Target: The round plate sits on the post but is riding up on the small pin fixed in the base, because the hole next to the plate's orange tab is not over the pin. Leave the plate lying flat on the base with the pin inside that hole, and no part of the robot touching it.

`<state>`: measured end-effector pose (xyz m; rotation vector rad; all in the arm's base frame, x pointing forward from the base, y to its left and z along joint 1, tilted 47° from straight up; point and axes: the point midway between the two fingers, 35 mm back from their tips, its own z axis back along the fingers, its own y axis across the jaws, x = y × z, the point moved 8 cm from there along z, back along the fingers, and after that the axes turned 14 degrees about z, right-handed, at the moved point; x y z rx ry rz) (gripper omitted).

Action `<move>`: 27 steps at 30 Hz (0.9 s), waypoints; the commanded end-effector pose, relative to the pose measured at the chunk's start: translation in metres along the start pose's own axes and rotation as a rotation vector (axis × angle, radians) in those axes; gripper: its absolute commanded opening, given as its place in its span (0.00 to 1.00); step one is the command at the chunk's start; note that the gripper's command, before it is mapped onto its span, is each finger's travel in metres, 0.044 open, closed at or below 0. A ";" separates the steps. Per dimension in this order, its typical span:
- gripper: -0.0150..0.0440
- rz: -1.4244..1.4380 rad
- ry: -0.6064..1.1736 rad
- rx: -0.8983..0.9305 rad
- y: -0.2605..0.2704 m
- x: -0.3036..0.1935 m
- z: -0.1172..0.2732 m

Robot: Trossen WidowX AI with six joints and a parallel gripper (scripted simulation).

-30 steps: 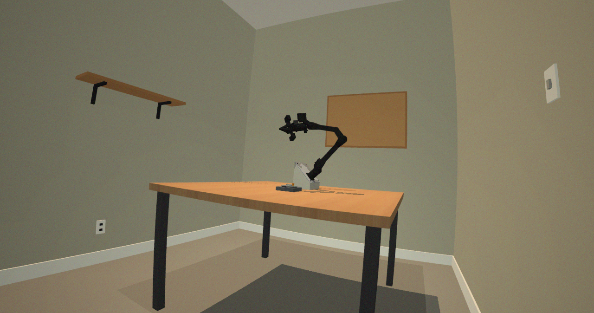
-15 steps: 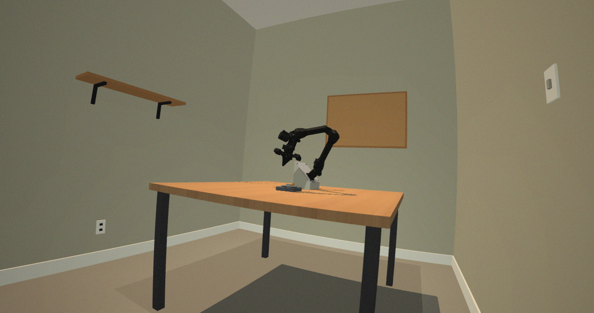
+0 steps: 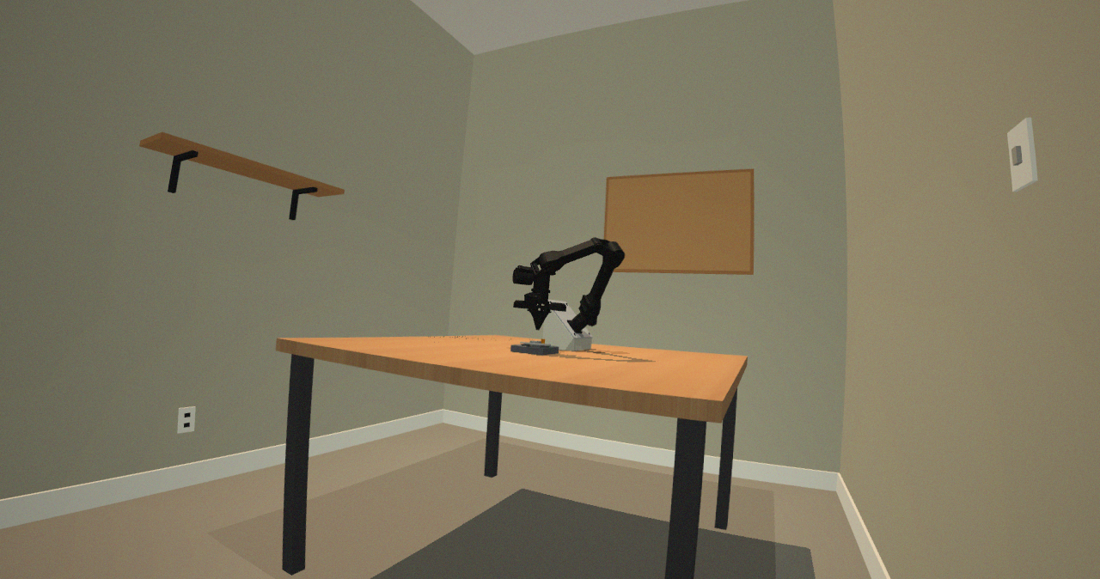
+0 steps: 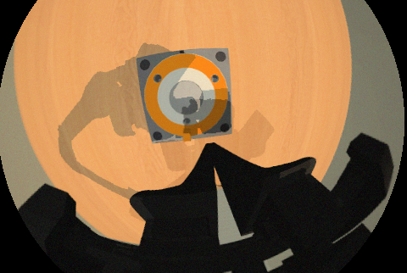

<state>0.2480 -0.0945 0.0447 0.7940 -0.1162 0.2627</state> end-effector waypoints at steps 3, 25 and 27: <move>0.25 -0.007 0.010 0.014 0.004 -0.001 -0.029; 0.25 -0.007 0.010 0.017 0.026 0.001 -0.038; 0.25 -0.007 0.010 0.017 0.029 0.002 -0.038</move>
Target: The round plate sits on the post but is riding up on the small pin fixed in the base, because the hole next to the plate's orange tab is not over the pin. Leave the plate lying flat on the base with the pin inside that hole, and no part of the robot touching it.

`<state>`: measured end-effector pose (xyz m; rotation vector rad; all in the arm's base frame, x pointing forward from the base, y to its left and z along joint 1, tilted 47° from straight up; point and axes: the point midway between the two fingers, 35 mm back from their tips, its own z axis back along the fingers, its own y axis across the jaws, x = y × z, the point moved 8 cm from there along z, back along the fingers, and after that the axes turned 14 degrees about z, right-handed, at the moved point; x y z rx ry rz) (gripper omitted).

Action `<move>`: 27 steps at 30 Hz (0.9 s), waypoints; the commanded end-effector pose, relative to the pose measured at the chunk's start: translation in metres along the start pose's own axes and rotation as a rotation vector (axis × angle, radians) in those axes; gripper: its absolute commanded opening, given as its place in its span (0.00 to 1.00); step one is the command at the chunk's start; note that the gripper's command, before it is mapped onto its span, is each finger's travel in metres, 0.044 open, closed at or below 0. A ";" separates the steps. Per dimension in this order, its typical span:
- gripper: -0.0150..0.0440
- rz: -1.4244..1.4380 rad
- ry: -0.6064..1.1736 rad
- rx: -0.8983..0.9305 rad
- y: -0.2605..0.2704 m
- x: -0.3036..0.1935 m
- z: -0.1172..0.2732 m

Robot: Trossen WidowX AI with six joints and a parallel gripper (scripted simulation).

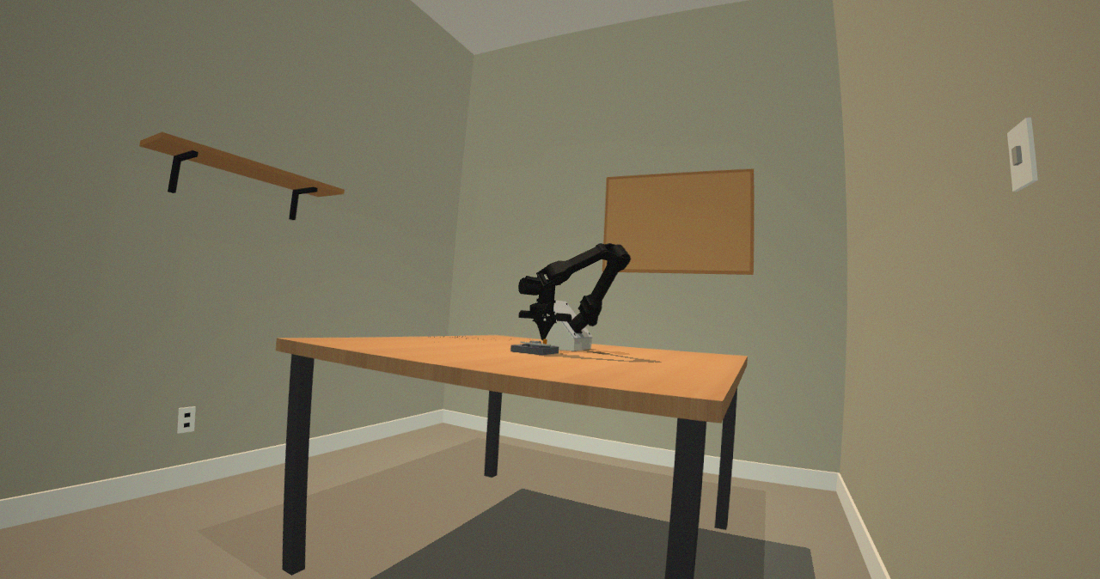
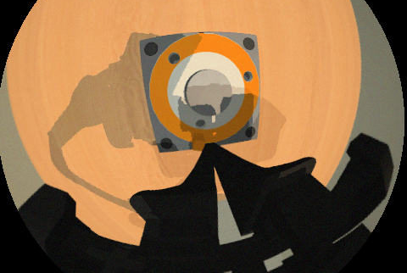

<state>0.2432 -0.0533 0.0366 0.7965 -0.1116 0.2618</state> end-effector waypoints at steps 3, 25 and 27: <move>0.25 -0.004 0.006 0.014 0.009 0.002 -0.003; 0.25 -0.004 0.006 0.016 0.029 0.022 -0.003; 0.25 -0.004 0.006 0.016 0.030 0.024 -0.003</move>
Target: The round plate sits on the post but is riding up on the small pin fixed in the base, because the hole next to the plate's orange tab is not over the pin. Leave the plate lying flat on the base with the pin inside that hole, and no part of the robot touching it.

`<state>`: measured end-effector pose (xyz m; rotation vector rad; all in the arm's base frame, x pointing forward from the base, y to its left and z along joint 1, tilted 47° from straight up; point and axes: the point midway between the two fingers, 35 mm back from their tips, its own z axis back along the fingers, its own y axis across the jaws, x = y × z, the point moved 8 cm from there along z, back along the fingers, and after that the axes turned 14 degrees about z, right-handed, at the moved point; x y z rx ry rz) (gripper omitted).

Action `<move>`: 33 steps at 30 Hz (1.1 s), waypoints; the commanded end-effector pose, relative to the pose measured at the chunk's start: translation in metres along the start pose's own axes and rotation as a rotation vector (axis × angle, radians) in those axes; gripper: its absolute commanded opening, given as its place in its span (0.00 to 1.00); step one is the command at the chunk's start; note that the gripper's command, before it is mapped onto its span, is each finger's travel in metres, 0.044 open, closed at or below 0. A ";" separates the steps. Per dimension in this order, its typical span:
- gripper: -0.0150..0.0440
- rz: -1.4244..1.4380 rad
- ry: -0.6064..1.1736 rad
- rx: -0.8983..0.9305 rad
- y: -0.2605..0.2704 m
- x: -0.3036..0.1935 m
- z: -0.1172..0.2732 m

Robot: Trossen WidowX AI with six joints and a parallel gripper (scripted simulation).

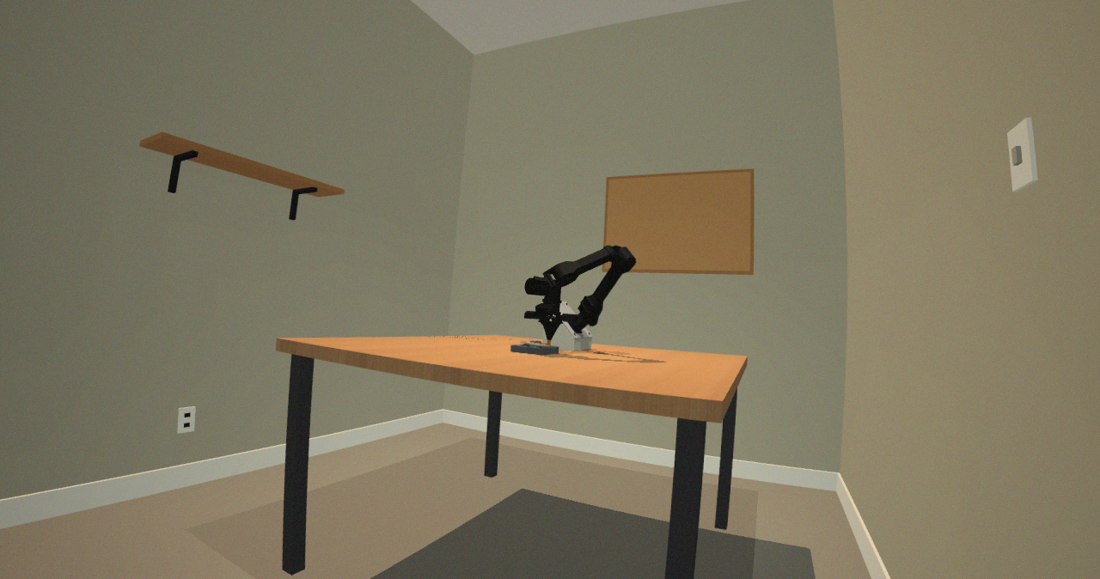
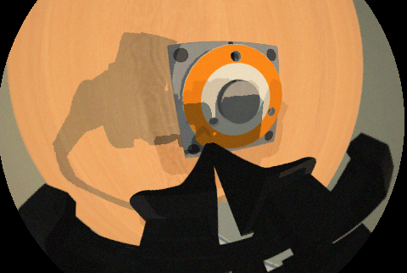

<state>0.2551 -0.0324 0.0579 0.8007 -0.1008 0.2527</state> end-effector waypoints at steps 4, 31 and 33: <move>0.25 0.009 0.000 0.011 0.007 0.009 -0.002; 0.25 0.010 -0.001 0.011 0.009 0.042 -0.002; 0.25 0.010 -0.002 0.011 0.008 0.045 -0.002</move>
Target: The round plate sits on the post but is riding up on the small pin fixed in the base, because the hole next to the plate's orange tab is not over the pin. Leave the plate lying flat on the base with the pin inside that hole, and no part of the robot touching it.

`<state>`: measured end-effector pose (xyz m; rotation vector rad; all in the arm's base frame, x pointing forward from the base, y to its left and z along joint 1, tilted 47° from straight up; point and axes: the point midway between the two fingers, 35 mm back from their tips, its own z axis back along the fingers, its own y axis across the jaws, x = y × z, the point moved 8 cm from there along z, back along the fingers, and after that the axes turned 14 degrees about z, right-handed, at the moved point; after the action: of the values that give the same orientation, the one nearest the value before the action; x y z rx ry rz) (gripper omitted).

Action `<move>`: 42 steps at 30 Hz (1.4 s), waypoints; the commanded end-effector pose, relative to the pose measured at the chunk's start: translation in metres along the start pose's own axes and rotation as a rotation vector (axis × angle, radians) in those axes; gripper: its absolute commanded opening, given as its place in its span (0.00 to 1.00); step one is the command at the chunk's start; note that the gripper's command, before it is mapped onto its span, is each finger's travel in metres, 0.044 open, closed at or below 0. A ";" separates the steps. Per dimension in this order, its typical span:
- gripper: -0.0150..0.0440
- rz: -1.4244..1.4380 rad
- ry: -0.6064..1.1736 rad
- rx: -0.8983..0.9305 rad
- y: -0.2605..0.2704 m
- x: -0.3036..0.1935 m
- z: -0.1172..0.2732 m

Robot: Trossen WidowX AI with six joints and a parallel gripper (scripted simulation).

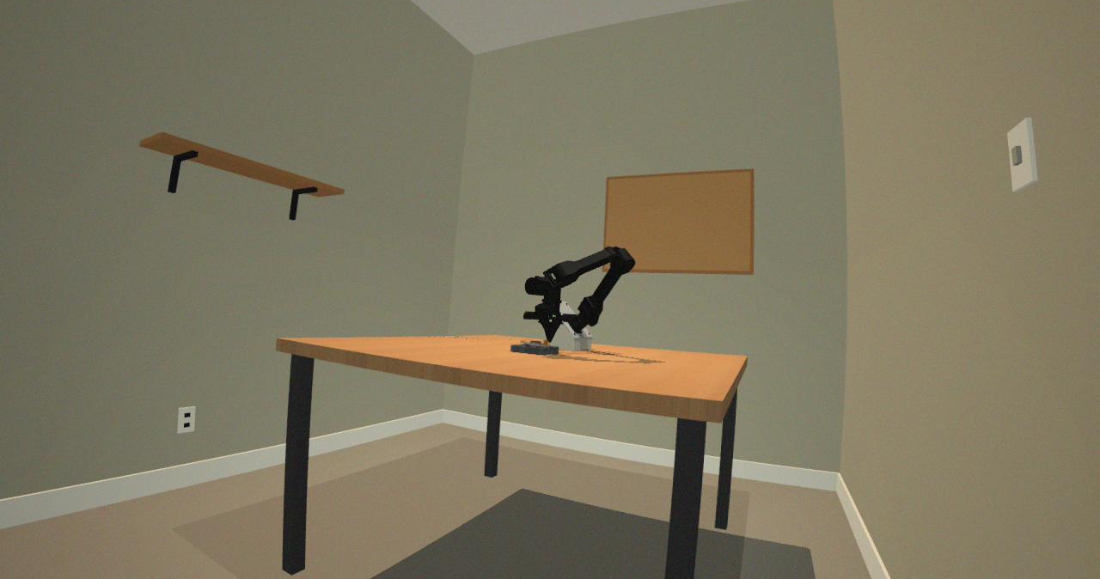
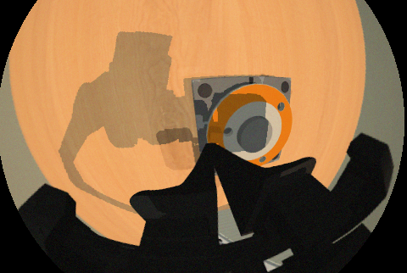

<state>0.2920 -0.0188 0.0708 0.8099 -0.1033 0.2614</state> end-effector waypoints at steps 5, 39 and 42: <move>0.25 0.002 -0.002 0.002 -0.002 0.010 -0.001; 0.25 0.003 -0.003 0.000 -0.035 0.038 0.005; 0.25 0.003 -0.003 0.000 -0.039 0.039 0.005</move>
<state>0.3387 -0.0377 0.0573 0.8136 -0.1090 0.2600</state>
